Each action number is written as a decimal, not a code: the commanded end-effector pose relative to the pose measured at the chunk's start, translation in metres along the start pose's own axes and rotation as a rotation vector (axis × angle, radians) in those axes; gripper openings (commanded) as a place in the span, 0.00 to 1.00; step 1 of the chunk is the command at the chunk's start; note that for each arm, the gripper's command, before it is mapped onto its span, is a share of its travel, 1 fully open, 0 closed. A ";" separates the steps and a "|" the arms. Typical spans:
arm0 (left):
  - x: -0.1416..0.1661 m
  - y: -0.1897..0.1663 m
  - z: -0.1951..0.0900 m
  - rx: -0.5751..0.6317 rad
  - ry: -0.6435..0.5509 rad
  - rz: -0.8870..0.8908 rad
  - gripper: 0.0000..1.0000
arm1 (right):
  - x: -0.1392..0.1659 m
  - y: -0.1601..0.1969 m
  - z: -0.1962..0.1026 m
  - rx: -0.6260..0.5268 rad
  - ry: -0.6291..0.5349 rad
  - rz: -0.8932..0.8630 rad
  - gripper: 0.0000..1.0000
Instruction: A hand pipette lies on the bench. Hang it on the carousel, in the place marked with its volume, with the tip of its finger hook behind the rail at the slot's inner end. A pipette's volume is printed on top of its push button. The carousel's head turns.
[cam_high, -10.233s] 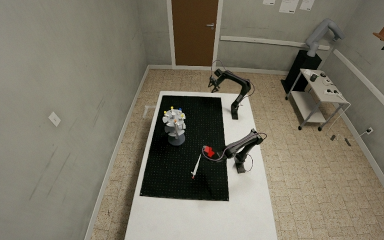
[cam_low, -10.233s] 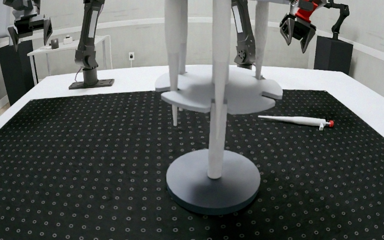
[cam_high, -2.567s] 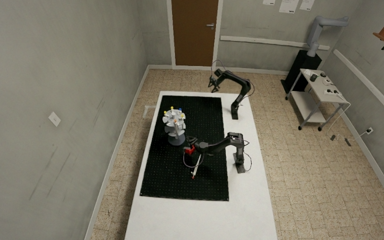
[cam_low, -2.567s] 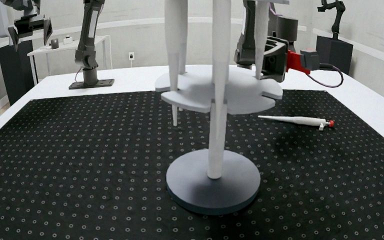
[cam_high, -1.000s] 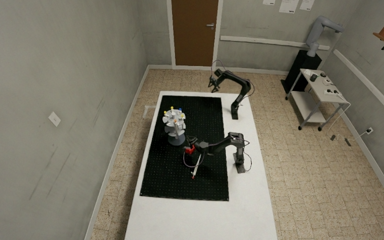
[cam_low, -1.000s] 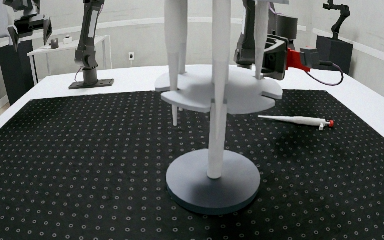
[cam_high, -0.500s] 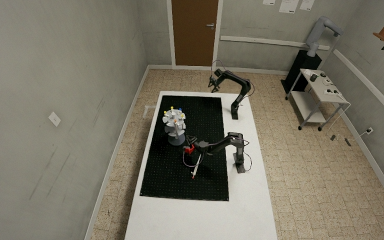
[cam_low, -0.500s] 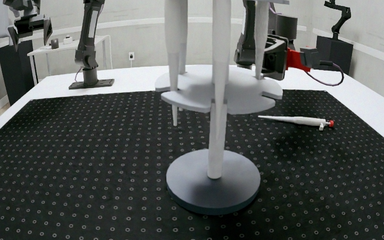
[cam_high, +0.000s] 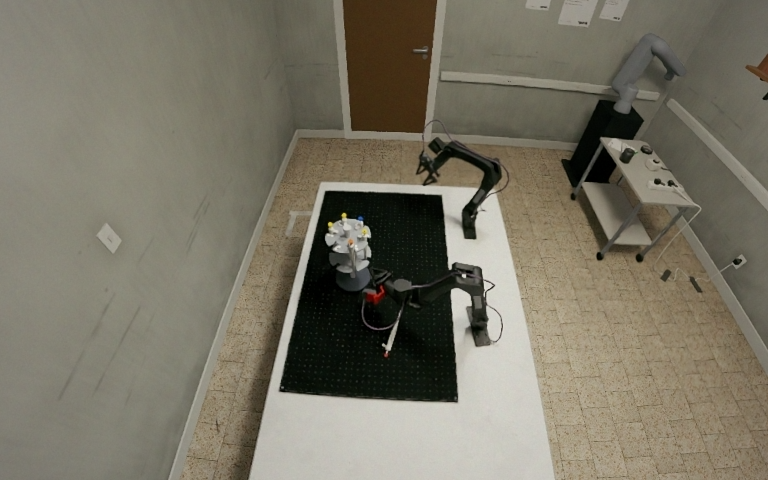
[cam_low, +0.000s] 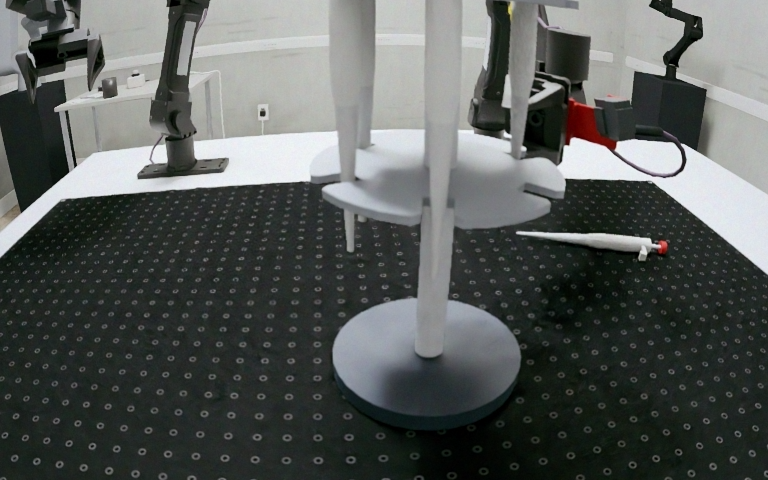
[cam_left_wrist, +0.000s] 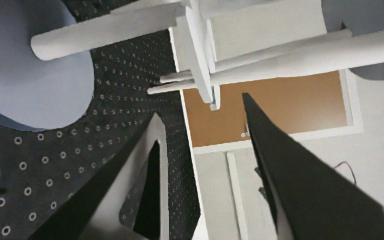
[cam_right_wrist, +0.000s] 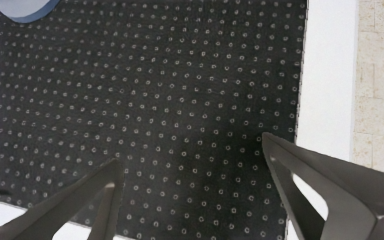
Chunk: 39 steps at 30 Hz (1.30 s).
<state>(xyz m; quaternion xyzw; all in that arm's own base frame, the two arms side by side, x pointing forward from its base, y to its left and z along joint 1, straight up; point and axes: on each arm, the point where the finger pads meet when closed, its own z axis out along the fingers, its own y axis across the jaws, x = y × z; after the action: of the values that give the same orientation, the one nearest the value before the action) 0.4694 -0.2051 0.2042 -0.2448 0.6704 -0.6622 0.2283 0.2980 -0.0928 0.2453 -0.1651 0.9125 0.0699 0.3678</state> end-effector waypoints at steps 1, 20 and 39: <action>-0.003 -0.015 0.012 0.029 -0.005 0.032 0.49 | -0.007 -0.004 -0.004 0.009 -0.024 -0.012 1.00; -0.002 -0.015 0.037 0.029 -0.005 0.032 0.49 | -0.007 -0.004 -0.004 0.009 -0.024 -0.012 1.00; -0.005 -0.033 0.044 0.064 -0.010 0.057 0.49 | -0.007 -0.004 -0.004 0.009 -0.024 -0.012 1.00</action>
<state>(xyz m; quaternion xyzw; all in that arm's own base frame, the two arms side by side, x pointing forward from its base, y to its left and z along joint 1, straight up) 0.4969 -0.2371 0.2046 -0.2457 0.6700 -0.6614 0.2309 0.2980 -0.0928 0.2453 -0.1651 0.9125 0.0699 0.3678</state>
